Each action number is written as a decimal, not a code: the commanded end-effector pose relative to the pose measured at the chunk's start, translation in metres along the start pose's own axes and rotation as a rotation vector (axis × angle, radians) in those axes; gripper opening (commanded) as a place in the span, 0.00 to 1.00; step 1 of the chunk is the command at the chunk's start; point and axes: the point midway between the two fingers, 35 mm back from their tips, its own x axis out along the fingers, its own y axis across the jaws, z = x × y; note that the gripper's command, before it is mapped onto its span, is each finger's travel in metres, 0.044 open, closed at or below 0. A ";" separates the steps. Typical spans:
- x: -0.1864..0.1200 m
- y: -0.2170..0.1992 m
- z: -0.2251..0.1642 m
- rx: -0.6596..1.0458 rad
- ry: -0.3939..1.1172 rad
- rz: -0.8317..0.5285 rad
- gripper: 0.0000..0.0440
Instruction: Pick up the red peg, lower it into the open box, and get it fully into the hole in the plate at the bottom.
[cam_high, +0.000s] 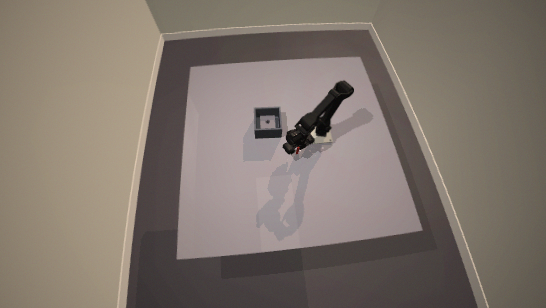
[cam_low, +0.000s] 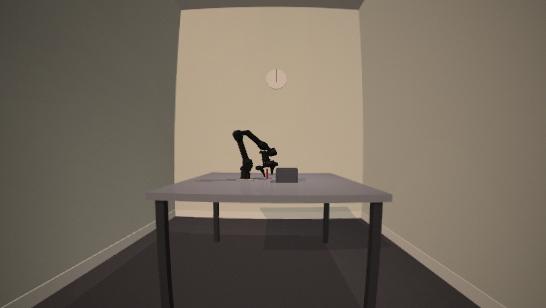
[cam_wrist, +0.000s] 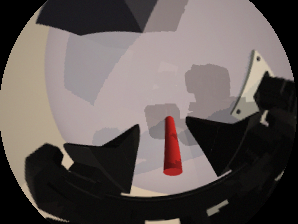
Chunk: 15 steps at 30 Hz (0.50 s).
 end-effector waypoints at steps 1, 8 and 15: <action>0.001 -0.002 0.000 0.026 0.020 -0.004 0.47; 0.002 -0.005 -0.001 0.049 0.066 -0.021 0.08; -0.018 0.007 0.009 0.003 0.024 0.029 0.01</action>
